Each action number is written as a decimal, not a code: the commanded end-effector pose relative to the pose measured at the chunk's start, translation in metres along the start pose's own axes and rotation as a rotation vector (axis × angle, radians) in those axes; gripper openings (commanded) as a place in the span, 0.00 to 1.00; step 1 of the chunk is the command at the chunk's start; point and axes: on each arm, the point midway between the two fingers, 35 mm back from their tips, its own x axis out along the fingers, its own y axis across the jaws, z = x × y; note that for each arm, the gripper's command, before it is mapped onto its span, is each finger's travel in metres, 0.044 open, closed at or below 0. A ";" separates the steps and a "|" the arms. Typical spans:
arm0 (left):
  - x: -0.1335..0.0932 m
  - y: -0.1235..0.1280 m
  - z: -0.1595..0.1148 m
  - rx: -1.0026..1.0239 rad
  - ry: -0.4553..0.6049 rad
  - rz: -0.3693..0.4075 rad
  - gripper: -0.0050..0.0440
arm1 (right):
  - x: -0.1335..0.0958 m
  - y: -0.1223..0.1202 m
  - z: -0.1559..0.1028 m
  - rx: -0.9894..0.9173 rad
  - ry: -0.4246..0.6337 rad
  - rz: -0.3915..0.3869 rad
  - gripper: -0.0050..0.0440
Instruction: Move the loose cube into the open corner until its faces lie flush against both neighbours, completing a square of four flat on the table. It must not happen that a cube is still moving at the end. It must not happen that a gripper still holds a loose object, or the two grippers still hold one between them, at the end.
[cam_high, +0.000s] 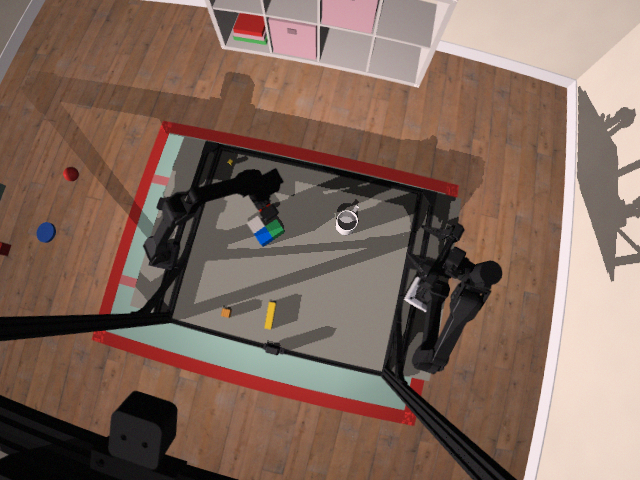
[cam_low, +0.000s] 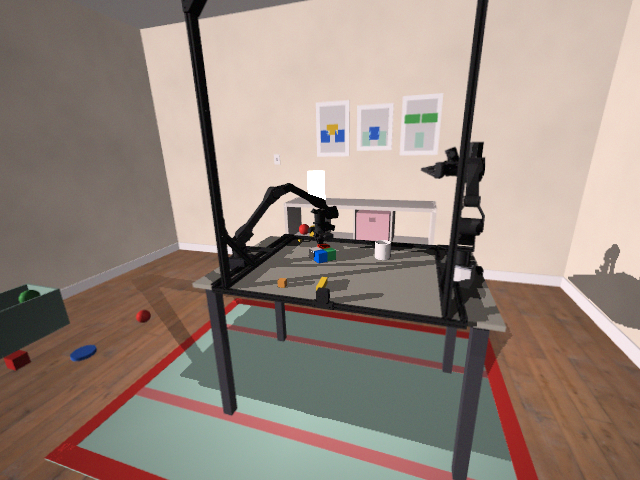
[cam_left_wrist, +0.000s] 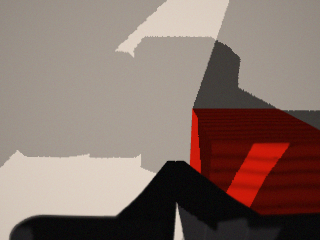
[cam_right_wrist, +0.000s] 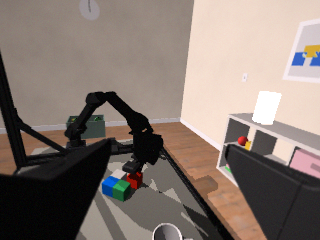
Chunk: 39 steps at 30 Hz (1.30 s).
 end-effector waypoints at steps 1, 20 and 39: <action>0.004 -0.003 -0.001 0.000 0.011 -0.001 0.10 | 0.000 0.001 0.000 0.005 0.000 0.004 0.92; 0.001 0.027 0.000 0.000 0.003 -0.001 0.10 | 0.000 0.001 0.000 0.005 0.000 0.004 0.92; -0.046 0.042 0.002 -0.009 0.002 0.001 0.10 | 0.000 0.001 0.000 0.005 0.000 0.004 0.92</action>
